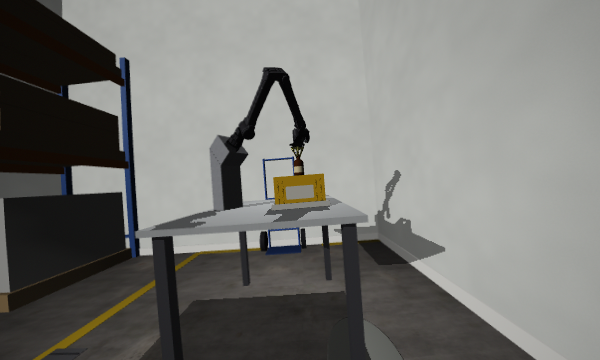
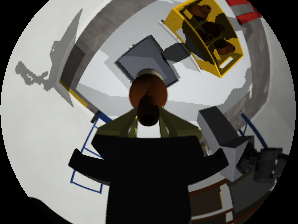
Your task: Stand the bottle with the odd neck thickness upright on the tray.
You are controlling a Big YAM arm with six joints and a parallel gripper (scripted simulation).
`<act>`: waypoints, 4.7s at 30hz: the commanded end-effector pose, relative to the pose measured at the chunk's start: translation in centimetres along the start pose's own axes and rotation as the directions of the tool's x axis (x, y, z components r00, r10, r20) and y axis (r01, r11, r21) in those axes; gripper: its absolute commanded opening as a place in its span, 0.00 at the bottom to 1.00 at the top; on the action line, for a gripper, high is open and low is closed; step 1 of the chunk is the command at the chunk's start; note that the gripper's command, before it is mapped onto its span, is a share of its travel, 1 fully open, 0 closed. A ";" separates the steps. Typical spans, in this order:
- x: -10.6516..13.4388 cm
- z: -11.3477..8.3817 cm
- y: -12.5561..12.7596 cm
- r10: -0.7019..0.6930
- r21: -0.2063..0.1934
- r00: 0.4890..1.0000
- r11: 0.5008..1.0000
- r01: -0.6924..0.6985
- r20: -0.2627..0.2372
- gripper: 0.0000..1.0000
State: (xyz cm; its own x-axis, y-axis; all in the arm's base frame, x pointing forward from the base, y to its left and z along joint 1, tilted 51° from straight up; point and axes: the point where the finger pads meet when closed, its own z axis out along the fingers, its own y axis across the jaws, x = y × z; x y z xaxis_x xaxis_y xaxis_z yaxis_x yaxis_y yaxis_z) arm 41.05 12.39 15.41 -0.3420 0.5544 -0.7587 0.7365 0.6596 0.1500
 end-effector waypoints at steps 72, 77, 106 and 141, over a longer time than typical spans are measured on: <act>0.2 1.2 0.3 -0.007 0.000 1.000 1.000 0.007 0.000 0.00; 0.0 1.7 0.6 -0.001 -0.005 1.000 1.000 0.001 0.001 0.00; 0.1 8.0 0.4 -0.004 -0.003 1.000 1.000 0.004 0.000 0.00; -0.4 15.7 0.9 0.005 -0.011 1.000 1.000 -0.005 0.007 0.00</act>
State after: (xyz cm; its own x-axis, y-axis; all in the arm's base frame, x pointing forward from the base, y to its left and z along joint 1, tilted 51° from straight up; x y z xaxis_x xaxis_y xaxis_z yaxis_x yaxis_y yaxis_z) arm 49.97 5.27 5.81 -0.3418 0.5549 -0.7585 0.7317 0.6636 0.1557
